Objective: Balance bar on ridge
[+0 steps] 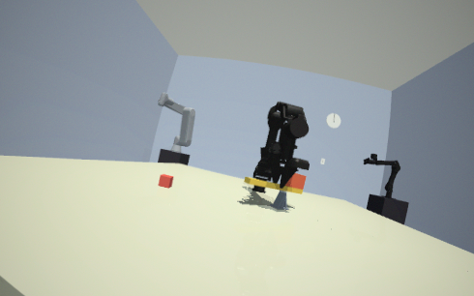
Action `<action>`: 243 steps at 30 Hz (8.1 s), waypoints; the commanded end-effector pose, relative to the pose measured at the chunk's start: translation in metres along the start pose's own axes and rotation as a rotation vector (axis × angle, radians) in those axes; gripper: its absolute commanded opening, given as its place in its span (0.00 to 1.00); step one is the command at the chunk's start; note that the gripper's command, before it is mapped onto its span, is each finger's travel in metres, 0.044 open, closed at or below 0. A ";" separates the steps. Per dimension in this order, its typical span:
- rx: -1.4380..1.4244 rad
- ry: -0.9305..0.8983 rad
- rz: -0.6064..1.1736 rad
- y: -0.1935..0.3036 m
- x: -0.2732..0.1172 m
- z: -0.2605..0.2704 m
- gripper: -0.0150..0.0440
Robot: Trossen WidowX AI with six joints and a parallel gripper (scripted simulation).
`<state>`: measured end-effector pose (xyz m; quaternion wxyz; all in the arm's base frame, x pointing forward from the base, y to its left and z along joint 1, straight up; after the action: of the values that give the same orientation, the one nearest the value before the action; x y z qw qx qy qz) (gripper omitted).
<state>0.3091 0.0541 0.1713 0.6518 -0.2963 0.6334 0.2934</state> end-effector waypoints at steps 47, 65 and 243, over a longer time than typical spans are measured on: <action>0.000 0.001 -0.002 0.000 0.004 0.000 0.25; 0.000 0.001 -0.002 0.000 0.006 -0.001 0.25; 0.002 -0.004 -0.003 0.000 -0.094 0.000 1.00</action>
<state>0.3065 0.0531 0.2626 0.6523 -0.2961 0.6333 0.2927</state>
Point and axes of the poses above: the point midway between the two fingers, 35 mm back from their tips, its own x axis out along the fingers, its own z axis across the jaws, y = z × x, the point moved 6 cm from there along -x, back along the fingers, and after that the axes turned 15 degrees about -x, right-handed, at the moved point
